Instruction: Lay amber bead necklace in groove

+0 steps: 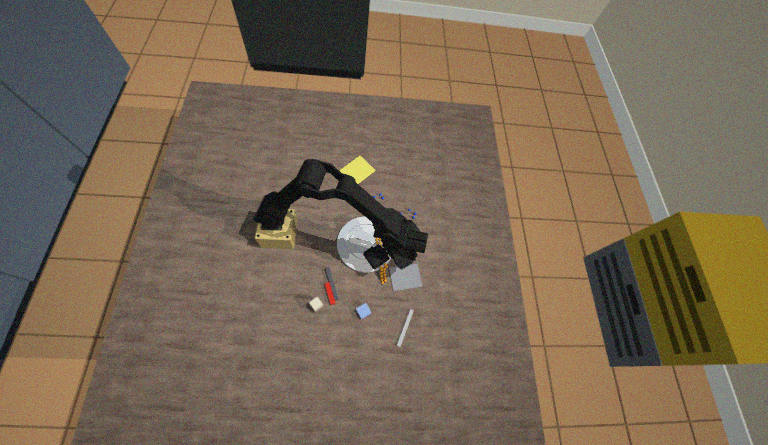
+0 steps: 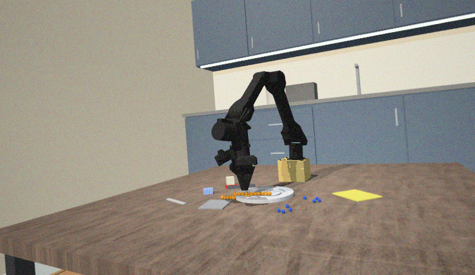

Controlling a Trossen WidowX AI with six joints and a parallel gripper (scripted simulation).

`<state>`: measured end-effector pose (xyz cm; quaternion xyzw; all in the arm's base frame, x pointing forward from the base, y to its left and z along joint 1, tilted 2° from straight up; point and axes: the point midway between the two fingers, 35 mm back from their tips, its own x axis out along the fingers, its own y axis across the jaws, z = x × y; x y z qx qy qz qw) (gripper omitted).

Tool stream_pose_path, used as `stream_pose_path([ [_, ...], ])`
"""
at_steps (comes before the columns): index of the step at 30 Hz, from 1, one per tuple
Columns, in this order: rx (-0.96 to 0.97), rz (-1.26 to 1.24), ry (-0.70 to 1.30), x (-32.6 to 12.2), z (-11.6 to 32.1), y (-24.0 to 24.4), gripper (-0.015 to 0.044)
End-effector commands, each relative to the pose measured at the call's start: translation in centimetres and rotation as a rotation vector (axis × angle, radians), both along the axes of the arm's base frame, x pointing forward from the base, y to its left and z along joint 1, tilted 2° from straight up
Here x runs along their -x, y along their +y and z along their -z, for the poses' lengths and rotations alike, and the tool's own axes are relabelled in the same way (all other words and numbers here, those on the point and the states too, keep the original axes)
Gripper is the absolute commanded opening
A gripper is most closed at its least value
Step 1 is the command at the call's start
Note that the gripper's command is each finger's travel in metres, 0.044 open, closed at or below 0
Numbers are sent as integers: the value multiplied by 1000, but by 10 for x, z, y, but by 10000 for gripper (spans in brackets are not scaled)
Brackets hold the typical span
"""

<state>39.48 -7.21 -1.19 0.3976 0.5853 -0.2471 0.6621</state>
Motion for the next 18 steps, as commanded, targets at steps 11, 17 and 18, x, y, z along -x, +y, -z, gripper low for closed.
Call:
stream_pose_path([
  [11,119,-111,167,37,-13,-42,250],
  [17,120,-106,150,33,-8,-42,250],
  [18,120,-106,150,33,-8,-42,250],
])
